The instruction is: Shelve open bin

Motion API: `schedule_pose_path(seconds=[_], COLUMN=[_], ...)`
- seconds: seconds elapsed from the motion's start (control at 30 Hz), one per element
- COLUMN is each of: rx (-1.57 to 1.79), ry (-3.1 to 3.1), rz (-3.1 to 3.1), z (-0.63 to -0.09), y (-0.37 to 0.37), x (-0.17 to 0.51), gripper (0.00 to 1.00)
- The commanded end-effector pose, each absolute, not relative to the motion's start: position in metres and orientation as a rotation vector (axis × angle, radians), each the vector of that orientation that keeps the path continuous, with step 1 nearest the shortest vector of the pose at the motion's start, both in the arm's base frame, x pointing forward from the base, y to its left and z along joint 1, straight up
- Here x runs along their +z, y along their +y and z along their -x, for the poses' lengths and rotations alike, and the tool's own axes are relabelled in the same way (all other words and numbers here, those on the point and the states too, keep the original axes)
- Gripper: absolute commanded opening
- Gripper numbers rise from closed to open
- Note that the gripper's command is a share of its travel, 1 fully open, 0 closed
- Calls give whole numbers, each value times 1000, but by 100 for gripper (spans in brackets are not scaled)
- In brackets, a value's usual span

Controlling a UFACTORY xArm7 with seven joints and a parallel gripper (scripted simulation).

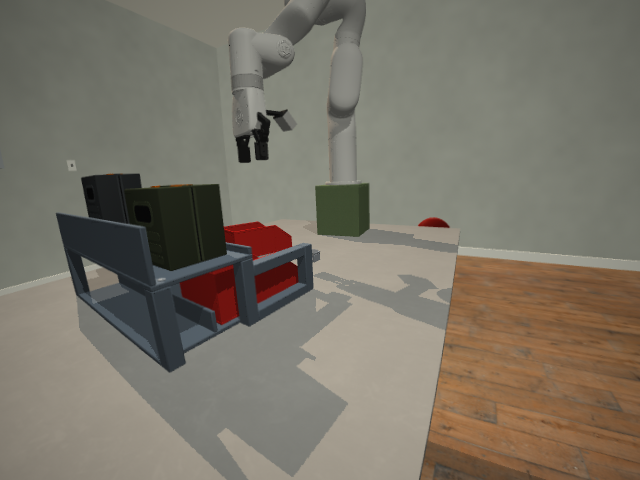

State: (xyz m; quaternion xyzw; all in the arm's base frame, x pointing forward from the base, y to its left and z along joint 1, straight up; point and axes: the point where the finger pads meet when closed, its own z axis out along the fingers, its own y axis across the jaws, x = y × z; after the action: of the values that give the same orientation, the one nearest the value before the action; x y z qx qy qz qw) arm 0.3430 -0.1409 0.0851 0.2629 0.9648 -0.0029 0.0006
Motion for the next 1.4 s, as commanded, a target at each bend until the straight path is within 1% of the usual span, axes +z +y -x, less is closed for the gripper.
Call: schedule_pose_path(seconds=[0.0,0.37,0.53,0.93,1.1,1.37], rx=[-11,-11,-11,-11,-11,-11], ry=[3027,3027,3027,3027,3027,3027], rz=[-825,-825,-825,-825,-825,-825], z=[-344,-344,-344,-344,-344,-344], y=[-142,-142,-142,-142,-143,-143], x=[87,87,32,32,-12,-12], gripper=[100,100,100,100,100,100])
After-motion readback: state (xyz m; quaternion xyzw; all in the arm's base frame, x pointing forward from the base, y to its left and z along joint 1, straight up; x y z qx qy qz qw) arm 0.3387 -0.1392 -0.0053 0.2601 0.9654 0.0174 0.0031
